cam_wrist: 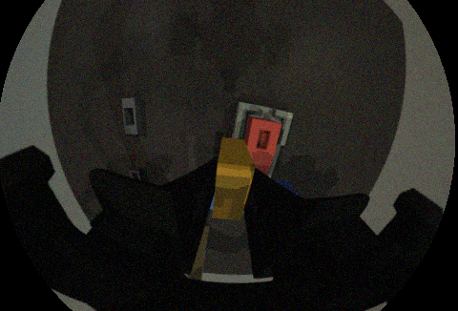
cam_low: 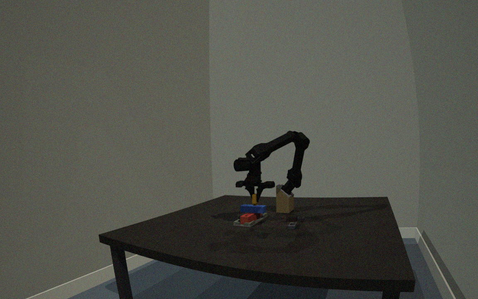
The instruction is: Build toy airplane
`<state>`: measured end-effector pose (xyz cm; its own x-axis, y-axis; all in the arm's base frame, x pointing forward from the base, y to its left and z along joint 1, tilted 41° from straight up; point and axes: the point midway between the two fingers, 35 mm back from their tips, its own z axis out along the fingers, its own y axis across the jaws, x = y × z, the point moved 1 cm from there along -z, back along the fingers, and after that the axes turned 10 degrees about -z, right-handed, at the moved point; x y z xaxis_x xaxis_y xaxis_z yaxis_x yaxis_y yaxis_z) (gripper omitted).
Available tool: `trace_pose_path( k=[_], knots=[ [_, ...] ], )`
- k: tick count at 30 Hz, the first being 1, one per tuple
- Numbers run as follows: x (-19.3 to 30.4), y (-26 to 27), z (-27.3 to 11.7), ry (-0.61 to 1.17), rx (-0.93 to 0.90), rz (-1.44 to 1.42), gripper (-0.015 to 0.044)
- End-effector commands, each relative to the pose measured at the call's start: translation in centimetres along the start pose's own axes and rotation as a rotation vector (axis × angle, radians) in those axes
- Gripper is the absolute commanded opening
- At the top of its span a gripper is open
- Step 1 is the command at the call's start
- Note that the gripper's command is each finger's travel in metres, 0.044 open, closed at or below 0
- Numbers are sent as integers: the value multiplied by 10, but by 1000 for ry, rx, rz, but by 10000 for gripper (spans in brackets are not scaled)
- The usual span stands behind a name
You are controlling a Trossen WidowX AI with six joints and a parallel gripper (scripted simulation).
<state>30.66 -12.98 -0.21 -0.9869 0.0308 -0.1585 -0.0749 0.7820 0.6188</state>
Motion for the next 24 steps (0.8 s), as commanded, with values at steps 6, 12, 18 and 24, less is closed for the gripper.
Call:
trace_pose_path(
  k=[6,12,18,24],
  knots=[
    [2,-30,12,6,-2,9,0],
    [5,-47,20,5,-5,15,0],
    [5,-49,20,5,-5,16,65],
    [5,-49,21,5,-5,16,65]
  ],
)
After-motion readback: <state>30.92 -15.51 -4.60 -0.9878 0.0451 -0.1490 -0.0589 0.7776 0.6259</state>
